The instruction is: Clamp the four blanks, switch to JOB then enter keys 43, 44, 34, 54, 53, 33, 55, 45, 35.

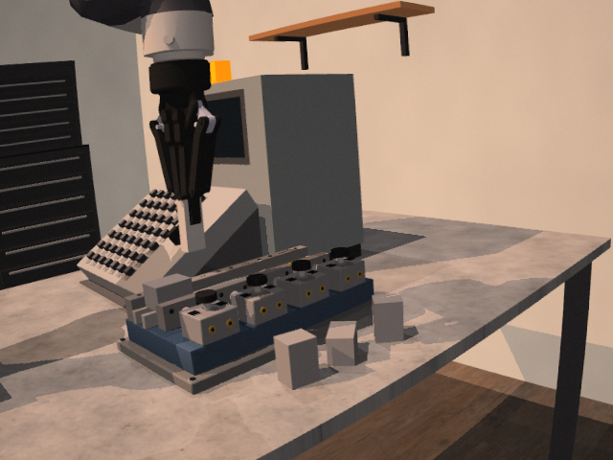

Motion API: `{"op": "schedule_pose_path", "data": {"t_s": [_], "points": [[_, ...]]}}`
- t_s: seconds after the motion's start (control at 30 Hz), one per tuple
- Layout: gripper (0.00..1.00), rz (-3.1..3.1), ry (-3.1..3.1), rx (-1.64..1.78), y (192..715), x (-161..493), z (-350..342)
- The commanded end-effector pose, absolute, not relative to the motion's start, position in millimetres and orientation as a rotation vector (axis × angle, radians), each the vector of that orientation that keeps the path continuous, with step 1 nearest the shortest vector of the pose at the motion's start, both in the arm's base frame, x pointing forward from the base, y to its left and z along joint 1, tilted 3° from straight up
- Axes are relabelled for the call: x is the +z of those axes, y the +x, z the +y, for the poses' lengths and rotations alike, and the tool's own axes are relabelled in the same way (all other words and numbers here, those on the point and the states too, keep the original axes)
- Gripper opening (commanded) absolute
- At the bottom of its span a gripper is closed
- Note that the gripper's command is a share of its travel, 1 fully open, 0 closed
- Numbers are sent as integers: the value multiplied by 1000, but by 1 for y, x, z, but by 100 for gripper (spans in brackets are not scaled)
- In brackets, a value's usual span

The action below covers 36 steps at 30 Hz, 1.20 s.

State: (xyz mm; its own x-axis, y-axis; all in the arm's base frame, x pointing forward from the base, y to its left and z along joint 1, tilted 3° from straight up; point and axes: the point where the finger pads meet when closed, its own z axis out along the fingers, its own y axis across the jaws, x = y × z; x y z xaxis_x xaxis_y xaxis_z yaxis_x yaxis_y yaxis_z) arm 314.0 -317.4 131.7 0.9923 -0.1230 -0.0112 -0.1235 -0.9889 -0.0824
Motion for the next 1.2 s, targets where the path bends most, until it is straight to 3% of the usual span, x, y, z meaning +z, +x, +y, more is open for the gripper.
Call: {"op": "schedule_pose_path", "data": {"t_s": [0.0, 1.17], "points": [[0, 222, -3074, 1, 317, 119, -325], [0, 222, -3074, 1, 317, 78, -323]]}}
